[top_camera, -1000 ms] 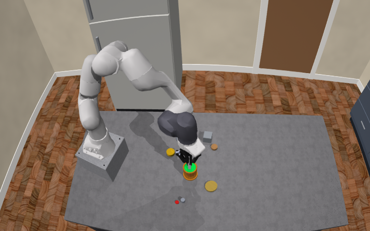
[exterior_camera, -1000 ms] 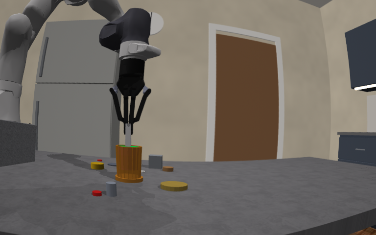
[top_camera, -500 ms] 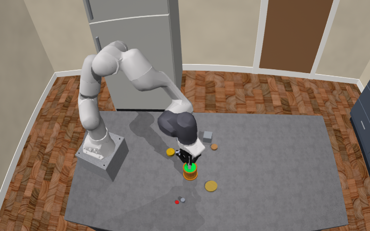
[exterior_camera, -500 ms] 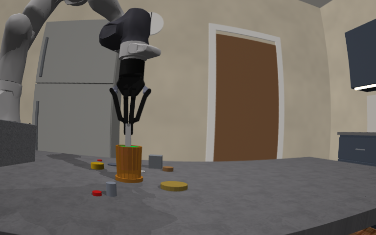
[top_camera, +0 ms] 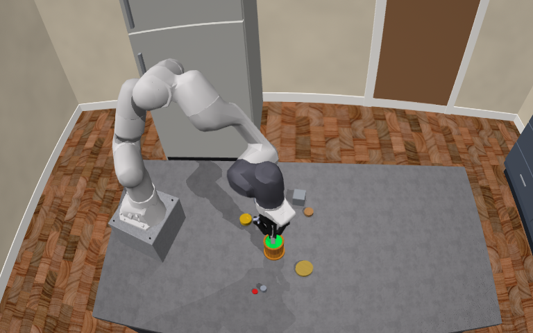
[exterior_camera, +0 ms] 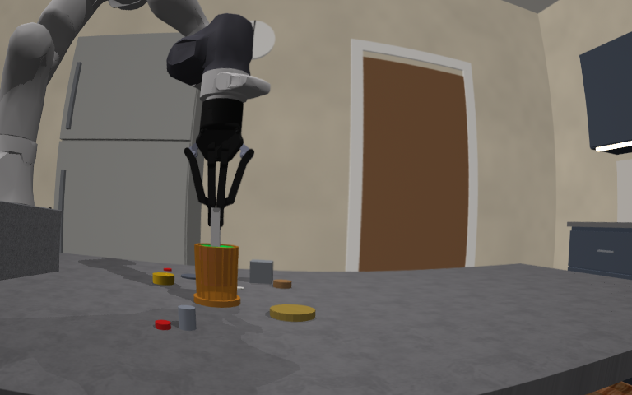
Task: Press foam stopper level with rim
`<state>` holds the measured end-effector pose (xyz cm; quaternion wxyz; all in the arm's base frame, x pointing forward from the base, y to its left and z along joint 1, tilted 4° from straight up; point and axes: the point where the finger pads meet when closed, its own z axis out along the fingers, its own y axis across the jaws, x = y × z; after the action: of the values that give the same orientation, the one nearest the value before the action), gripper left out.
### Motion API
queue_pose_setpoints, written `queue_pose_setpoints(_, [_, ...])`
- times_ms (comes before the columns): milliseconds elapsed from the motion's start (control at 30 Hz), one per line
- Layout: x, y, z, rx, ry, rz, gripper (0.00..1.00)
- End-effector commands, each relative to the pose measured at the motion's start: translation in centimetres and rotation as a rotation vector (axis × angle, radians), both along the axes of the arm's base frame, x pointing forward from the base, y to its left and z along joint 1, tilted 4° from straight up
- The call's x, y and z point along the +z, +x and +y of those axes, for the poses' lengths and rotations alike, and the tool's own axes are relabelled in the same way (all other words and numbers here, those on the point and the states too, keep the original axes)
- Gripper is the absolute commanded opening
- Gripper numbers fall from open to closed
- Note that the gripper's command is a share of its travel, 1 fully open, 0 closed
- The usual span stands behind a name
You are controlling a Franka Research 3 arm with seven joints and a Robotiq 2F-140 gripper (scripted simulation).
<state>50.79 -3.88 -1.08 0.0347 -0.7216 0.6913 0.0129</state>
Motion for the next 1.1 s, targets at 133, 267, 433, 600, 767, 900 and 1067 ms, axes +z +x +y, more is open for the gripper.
queue_pose_setpoints(133, [-0.6, -0.6, 0.1, 0.008, -0.002, 0.012, 0.00])
queue_pose_setpoints(267, [-0.5, -0.6, 0.1, 0.008, -0.002, 0.012, 0.00])
queue_pose_setpoints(433, [0.0, -0.5, 0.1, 0.008, -0.002, 0.012, 0.00])
queue_pose_setpoints(600, [1.2, -0.4, 0.0, 0.008, -0.002, 0.012, 0.00])
queue_pose_setpoints(767, [2.3, -0.2, -0.1, 0.008, -0.002, 0.012, 0.00])
queue_pose_setpoints(900, [3.2, -0.1, -0.2, 0.008, -0.002, 0.012, 0.00])
queue_pose_setpoints(1067, [4.4, 0.1, -0.3, 0.008, -0.002, 0.012, 0.00])
